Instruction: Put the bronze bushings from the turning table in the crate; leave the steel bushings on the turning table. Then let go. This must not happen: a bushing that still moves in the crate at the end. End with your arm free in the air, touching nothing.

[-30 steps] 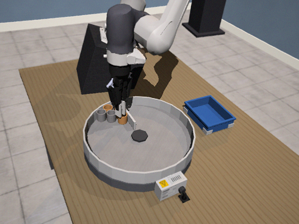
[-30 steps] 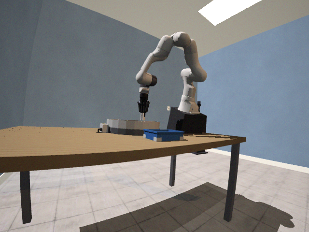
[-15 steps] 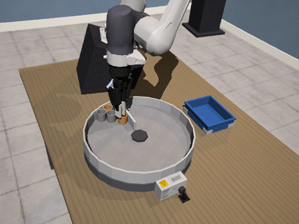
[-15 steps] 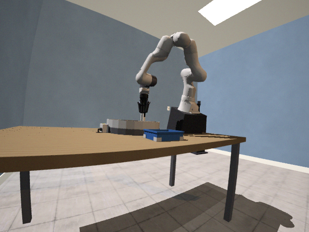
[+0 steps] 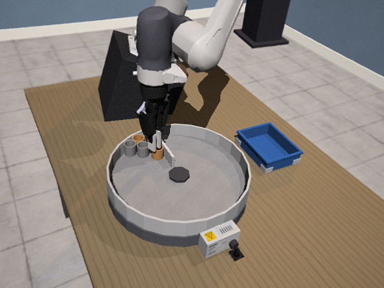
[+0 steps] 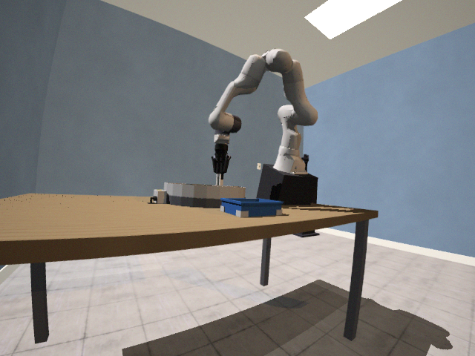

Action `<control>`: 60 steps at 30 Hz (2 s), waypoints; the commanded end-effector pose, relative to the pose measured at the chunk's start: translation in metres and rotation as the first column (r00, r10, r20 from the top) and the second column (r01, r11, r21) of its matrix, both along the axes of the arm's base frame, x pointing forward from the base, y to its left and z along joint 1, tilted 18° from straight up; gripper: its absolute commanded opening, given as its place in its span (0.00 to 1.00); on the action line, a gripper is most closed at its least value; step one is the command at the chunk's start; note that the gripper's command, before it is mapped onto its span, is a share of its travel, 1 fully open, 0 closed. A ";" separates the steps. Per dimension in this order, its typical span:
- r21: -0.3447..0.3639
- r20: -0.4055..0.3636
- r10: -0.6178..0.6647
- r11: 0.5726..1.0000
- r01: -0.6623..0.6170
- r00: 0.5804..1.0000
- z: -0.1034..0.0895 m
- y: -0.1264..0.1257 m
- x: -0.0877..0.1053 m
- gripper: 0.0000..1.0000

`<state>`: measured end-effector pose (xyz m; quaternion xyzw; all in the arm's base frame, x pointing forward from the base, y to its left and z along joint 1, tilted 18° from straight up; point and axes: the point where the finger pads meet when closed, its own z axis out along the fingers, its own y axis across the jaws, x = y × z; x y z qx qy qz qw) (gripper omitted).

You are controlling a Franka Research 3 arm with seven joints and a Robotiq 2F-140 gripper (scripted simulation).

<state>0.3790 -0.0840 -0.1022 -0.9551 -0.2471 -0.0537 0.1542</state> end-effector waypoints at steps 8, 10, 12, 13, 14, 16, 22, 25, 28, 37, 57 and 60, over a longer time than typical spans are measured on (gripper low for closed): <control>-0.002 0.002 0.003 1.000 -0.003 1.000 0.000 0.000 0.000 0.10; -0.002 0.002 0.003 1.000 -0.003 1.000 0.000 0.000 0.000 0.10; -0.002 0.002 0.003 1.000 -0.003 1.000 -0.001 0.000 0.001 0.10; -0.002 0.002 0.003 1.000 -0.003 1.000 -0.003 0.000 0.001 0.10; -0.002 0.002 0.003 1.000 -0.003 1.000 -0.004 0.001 0.001 0.10; -0.002 0.002 0.003 1.000 -0.003 1.000 -0.007 0.002 0.001 0.10; -0.002 0.002 0.003 1.000 -0.003 1.000 -0.011 0.003 0.001 0.10; -0.002 0.002 0.003 1.000 -0.003 1.000 -0.011 0.003 0.001 0.10; -0.002 0.002 0.003 1.000 -0.003 1.000 -0.011 0.003 0.001 0.10; -0.002 0.002 0.003 1.000 -0.003 1.000 -0.011 0.003 0.001 0.10; -0.002 0.002 0.003 1.000 -0.003 1.000 -0.011 0.003 0.001 0.10; -0.002 0.002 0.003 1.000 -0.003 1.000 -0.011 0.003 0.001 0.00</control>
